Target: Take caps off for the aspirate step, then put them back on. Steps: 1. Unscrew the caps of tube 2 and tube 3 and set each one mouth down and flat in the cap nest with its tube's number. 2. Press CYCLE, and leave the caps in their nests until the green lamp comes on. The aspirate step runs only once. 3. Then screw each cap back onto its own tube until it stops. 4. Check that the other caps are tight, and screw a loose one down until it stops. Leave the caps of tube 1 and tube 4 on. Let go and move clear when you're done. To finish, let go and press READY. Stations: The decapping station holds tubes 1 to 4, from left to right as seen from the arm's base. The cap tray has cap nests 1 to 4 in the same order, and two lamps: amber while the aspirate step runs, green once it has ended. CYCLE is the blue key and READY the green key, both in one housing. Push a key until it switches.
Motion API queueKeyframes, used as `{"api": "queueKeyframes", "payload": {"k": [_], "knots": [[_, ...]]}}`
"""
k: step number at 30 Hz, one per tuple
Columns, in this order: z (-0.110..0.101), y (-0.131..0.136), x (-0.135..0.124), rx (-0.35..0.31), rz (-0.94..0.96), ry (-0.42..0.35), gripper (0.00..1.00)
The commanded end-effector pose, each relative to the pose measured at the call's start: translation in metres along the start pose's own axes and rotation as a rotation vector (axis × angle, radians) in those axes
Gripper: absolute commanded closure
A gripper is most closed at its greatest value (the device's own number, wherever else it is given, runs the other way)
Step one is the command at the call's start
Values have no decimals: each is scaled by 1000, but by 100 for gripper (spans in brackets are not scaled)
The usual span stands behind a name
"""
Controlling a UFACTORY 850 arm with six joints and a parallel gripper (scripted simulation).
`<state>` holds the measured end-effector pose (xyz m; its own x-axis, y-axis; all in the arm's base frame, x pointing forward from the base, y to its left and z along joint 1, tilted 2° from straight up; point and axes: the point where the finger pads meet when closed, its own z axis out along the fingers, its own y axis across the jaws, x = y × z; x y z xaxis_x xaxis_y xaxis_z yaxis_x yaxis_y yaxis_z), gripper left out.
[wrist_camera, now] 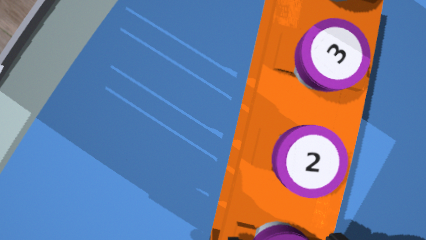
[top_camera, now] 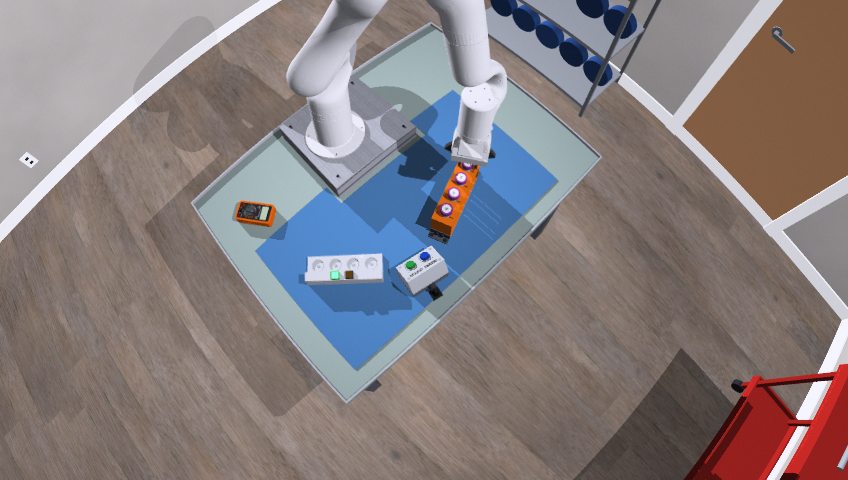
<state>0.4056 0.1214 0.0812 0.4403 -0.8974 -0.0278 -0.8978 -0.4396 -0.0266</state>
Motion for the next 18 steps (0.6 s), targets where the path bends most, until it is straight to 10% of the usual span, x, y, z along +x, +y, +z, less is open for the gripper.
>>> {"api": "queueKeyframes", "payload": {"k": [1, 18], "knots": [[1, -1, 0, 1, 0, 0, 54], [8, -1, 0, 1, 0, 0, 54]]}}
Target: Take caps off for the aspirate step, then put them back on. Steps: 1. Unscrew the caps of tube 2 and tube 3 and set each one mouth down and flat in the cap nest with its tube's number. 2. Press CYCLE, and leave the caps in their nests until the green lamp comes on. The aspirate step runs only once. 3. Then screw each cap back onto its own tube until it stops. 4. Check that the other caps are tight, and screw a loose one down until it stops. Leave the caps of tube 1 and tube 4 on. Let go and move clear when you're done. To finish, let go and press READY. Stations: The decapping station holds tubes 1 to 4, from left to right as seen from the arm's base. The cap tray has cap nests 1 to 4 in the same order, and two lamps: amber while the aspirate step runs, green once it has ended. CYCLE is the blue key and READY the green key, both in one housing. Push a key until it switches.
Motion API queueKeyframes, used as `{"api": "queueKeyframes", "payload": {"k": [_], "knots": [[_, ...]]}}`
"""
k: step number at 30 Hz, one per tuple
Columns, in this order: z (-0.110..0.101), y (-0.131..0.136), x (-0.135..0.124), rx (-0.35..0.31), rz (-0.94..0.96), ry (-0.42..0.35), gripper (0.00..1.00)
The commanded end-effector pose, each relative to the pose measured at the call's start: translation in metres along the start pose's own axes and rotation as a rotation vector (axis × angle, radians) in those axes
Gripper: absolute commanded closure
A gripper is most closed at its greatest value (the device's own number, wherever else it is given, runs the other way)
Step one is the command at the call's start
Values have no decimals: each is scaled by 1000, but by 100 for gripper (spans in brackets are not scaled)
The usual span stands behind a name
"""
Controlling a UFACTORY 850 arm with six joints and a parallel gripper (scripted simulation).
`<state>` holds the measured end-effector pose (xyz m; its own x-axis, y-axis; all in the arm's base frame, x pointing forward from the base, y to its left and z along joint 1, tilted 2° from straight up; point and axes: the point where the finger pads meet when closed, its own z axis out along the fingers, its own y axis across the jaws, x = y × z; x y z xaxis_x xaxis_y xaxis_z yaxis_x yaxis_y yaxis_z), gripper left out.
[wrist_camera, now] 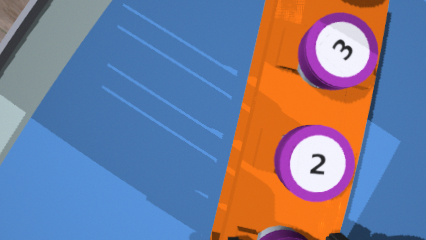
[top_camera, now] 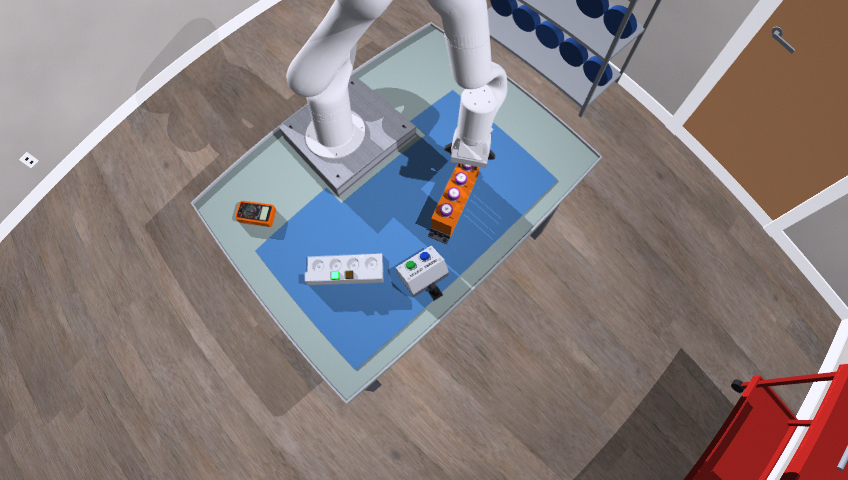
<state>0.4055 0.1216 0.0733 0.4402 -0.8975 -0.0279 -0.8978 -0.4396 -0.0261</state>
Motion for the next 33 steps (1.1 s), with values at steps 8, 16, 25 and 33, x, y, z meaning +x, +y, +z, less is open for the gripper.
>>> {"api": "queueKeyframes", "payload": {"k": [8, 16, 25, 33], "knots": [[0, -1, 0, 2, 0, 0, 100], [0, -1, 0, 2, 0, 0, 100], [0, -1, 0, 2, 140, 0, 100], [0, -1, 0, 2, 300, 0, 100]]}}
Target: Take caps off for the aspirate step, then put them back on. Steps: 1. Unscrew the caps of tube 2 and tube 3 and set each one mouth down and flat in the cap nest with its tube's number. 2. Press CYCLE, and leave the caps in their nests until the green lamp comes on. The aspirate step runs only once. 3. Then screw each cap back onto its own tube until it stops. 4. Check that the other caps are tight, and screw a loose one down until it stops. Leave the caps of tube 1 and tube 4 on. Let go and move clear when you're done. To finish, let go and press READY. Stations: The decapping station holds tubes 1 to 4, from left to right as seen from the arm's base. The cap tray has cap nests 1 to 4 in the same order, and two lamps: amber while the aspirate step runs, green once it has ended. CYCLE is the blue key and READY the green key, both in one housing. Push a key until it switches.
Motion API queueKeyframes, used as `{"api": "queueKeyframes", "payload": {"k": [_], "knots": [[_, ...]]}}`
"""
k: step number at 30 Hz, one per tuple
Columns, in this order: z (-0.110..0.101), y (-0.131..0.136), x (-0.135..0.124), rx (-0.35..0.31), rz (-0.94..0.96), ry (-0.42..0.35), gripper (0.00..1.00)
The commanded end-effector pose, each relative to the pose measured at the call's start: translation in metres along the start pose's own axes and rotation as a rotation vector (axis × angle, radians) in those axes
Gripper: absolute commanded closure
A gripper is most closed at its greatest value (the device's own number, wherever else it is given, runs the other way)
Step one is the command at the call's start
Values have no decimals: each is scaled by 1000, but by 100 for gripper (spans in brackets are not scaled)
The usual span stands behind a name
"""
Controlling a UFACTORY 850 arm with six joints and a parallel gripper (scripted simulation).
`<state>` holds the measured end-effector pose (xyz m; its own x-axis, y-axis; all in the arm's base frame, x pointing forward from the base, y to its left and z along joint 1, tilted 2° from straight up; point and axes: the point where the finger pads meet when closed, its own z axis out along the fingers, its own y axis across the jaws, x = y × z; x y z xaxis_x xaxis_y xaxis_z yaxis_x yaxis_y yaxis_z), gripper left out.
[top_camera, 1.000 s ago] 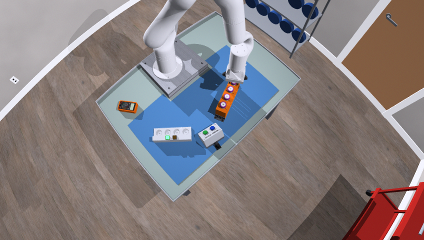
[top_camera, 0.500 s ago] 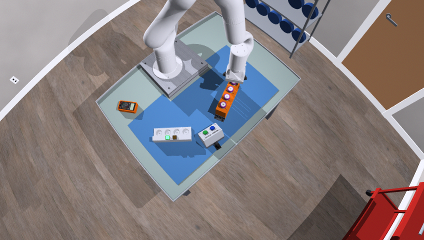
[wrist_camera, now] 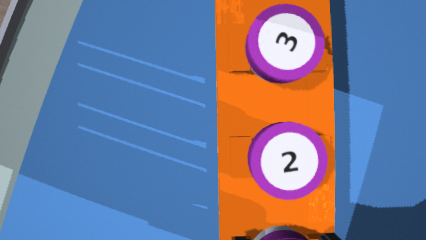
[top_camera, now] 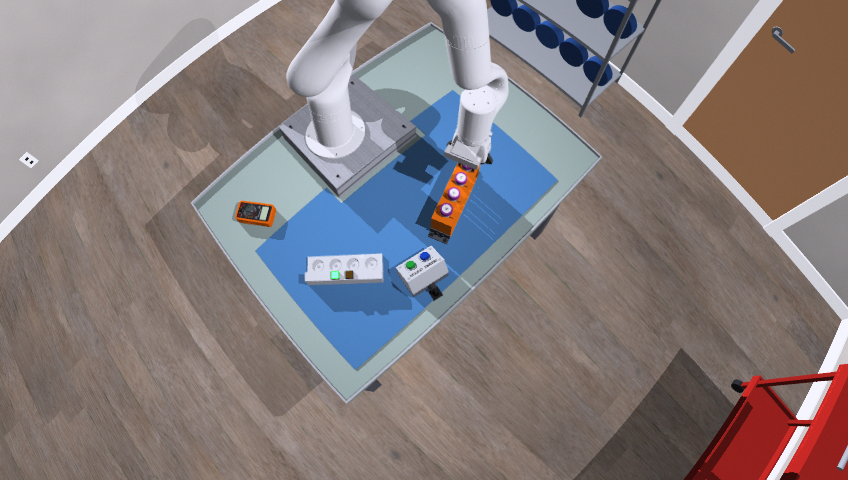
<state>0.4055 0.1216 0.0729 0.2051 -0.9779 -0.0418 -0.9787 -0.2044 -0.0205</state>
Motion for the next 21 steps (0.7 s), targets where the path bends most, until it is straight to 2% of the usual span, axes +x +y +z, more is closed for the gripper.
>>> {"api": "queueKeyframes", "payload": {"k": [1, 13, 14, 21], "knots": [[-1, -1, 0, 0, 70, 8, 100], [-1, -1, 0, 1, 239, 8, 100], [-1, -1, 0, 1, 239, 8, 54], [-1, -1, 0, 1, 239, 8, 54]]}}
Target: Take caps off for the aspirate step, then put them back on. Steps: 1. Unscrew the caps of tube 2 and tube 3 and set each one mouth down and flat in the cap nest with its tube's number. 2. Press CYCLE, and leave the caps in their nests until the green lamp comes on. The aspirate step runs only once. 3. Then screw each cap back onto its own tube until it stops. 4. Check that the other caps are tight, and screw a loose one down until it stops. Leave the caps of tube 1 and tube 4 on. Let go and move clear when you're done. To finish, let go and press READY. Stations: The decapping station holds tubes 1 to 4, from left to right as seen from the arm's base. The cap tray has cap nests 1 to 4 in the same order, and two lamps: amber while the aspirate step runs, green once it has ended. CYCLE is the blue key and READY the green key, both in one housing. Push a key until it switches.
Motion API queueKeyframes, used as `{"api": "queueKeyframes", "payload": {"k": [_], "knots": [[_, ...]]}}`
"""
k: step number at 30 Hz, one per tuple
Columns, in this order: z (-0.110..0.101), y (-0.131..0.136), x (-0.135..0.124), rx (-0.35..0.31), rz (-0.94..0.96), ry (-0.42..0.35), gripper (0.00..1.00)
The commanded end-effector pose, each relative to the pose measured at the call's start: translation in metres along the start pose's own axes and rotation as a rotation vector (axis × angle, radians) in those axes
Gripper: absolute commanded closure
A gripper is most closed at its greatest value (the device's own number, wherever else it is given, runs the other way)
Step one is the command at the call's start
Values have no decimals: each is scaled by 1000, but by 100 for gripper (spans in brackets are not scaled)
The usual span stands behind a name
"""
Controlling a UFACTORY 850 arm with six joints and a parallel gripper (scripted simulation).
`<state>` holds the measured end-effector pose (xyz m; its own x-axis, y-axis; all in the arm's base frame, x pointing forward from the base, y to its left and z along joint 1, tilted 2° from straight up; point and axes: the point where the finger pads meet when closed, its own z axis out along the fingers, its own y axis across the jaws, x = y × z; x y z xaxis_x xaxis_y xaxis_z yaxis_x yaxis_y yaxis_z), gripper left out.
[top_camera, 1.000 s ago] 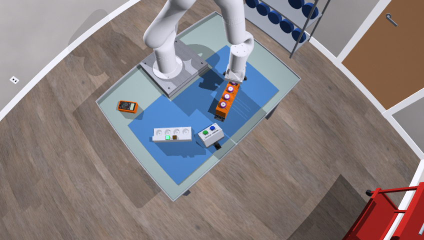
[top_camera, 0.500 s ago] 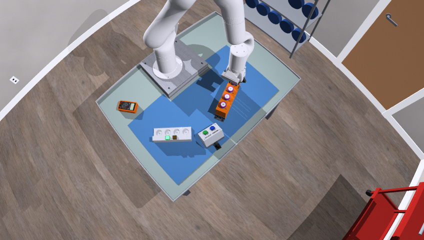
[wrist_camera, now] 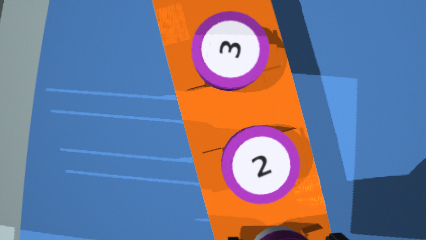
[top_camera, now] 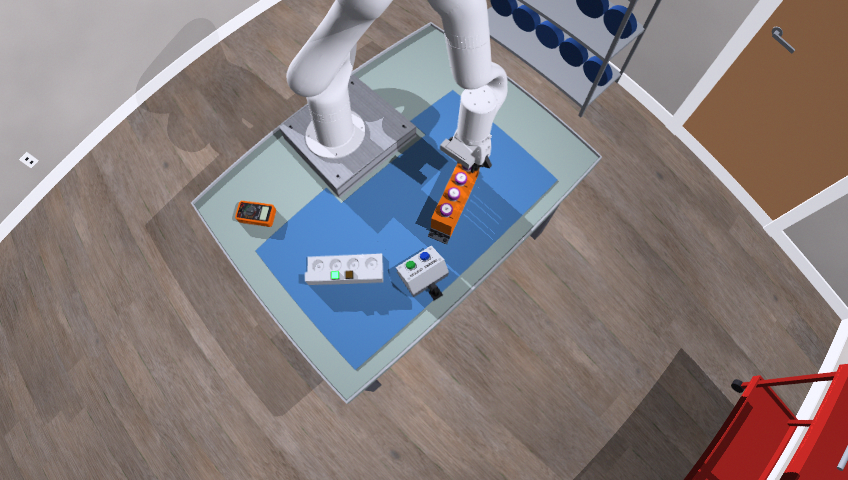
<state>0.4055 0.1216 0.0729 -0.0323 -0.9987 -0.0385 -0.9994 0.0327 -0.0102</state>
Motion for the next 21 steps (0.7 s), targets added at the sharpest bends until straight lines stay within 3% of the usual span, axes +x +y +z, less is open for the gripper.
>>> {"api": "queueKeyframes", "payload": {"k": [1, 5, 21], "knots": [[-1, -1, 0, 2, 0, 1, 54], [-1, -1, 0, 2, 0, 0, 54], [-43, -1, 0, 2, 0, 1, 54]]}}
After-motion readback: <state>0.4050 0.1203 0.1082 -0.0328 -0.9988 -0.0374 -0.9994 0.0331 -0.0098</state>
